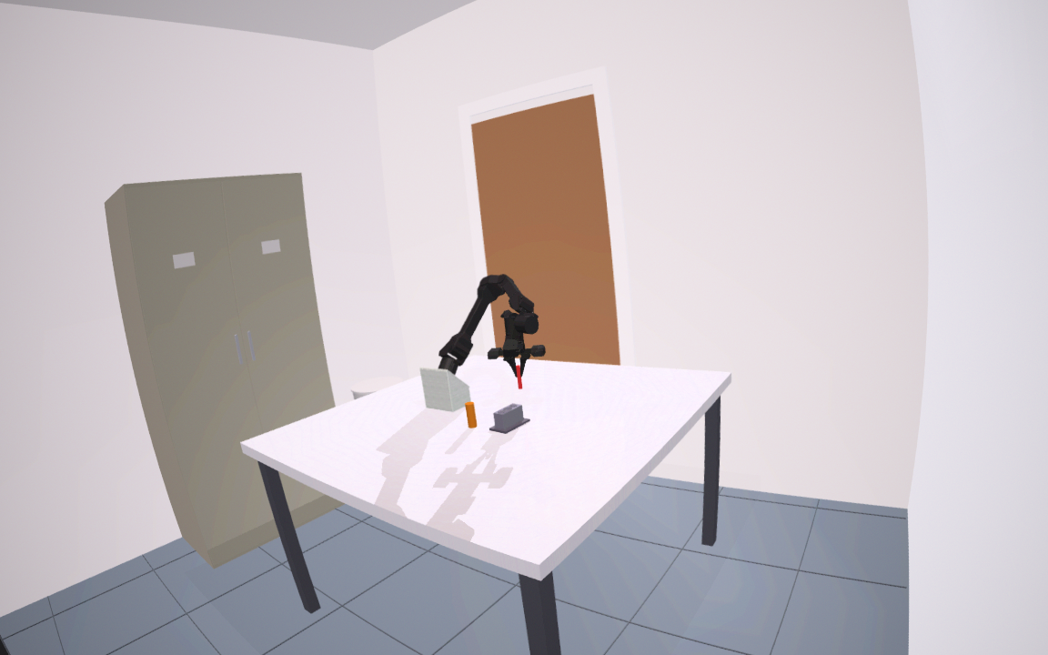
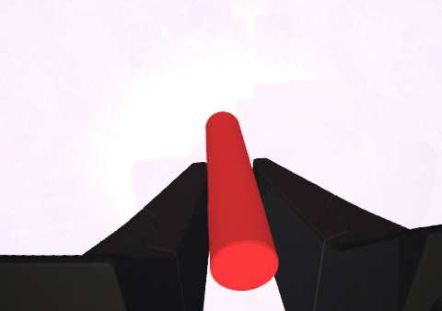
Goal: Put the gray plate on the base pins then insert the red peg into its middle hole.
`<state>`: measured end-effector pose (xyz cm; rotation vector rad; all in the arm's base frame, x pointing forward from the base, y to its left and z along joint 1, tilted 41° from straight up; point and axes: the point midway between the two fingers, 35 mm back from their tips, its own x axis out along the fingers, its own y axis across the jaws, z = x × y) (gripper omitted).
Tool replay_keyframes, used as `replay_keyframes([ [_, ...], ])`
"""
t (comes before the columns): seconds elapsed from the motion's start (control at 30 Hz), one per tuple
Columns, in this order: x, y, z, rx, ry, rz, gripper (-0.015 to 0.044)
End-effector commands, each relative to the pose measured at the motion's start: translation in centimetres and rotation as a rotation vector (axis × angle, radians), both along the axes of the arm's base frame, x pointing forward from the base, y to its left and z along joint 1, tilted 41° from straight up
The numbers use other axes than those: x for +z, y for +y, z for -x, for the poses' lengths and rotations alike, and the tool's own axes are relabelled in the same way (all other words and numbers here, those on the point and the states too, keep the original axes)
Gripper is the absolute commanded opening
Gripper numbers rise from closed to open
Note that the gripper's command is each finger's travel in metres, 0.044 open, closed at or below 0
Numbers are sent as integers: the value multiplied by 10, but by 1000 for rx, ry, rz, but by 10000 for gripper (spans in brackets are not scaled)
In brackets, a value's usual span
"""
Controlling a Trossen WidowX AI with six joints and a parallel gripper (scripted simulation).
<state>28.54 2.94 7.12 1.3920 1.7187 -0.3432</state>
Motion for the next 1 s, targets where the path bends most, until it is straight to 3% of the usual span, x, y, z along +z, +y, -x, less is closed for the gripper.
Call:
replay_keyframes([
  [0.0, -5, -10, -8, -1, -2, 5, 0],
  [0.97, -57, -72, -46, 3, -14, 13, 0],
])
